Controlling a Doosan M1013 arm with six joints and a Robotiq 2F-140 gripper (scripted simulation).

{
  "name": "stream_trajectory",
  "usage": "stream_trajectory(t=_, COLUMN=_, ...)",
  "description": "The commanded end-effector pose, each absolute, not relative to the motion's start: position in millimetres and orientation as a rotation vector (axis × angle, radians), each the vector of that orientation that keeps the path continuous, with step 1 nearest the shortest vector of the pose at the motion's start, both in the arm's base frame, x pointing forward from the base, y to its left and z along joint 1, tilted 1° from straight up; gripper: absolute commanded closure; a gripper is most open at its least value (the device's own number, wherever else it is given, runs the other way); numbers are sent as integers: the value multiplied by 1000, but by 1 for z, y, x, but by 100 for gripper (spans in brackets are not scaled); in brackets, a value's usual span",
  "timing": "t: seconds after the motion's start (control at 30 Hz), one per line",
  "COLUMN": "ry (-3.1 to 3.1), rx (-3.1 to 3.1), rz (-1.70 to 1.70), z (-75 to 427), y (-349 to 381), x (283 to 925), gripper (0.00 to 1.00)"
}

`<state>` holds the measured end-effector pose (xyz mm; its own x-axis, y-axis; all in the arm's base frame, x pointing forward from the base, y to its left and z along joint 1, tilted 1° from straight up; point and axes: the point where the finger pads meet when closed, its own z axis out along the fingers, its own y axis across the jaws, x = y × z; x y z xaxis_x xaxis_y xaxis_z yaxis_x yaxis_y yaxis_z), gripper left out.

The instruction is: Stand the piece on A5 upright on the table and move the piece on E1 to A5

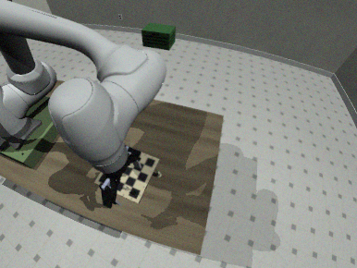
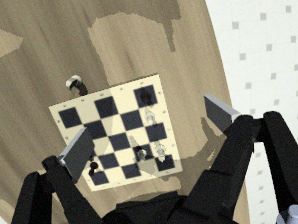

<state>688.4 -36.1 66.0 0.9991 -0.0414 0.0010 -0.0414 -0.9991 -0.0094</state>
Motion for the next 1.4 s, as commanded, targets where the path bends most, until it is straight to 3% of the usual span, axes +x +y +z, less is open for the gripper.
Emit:
stream_trajectory(t=0.0, ry=65, rx=-3131, rz=-2, z=66, y=-36, x=688, gripper=0)
stream_trajectory(t=1.37, ry=65, rx=-3131, rz=-2, z=130, y=-37, x=688, gripper=0)
